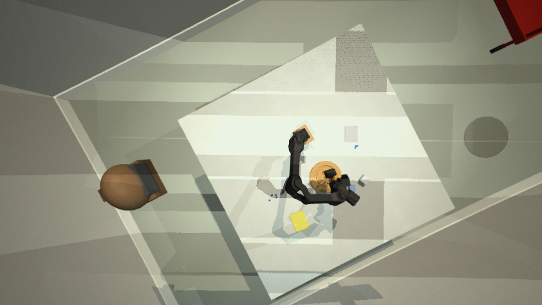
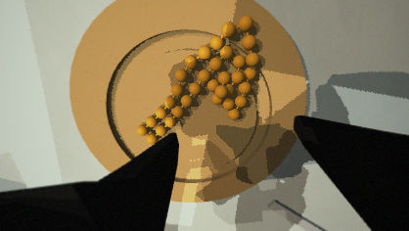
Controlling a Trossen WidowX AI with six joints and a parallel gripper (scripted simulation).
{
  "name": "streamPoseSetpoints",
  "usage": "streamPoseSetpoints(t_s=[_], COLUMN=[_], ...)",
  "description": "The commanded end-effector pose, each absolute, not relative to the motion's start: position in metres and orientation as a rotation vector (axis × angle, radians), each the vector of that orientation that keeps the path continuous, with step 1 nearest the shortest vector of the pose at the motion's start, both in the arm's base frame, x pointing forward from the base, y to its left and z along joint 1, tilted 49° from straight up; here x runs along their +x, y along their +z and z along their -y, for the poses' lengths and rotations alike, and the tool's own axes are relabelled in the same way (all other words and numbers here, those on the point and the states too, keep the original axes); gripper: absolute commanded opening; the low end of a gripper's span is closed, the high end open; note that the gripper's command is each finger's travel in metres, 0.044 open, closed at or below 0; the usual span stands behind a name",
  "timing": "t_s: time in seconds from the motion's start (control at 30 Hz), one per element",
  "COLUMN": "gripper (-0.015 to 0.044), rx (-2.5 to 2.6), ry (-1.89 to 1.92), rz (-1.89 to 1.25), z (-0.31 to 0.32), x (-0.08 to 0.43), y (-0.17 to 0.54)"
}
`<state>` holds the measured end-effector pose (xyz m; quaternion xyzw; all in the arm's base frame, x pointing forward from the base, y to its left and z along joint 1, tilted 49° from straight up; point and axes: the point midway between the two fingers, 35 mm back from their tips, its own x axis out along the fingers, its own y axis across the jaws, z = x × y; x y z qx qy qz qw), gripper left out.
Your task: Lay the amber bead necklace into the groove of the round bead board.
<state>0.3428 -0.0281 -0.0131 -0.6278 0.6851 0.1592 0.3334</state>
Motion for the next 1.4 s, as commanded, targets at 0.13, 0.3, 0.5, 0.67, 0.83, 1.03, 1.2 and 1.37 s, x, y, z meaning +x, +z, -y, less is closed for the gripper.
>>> streamPoseSetpoints(t_s=[0.13, 0.3, 0.5, 0.67, 0.83, 1.03, 1.2, 1.37], gripper=[0.0151, 0.0120, 0.0120, 0.0120, 0.0120, 0.0120, 0.0094, 0.0002], rx=[-1.694, -1.695, -1.694, -1.694, -1.695, -1.695, -1.688, -1.688], ry=[0.498, 0.498, 0.491, 0.492, 0.494, 0.496, 0.498, 0.498], rz=[-1.782, -1.783, -1.777, -1.779, -1.780, -1.783, -1.782, -1.782], z=[0.025, 0.036, 0.033, 0.039, 0.045, 0.053, 0.053, 0.053], x=[0.347, 0.347, 0.348, 0.348, 0.348, 0.347, 0.347, 0.347], y=[-0.008, -0.017, -0.015, -0.020, -0.025, -0.032, -0.032, -0.032])
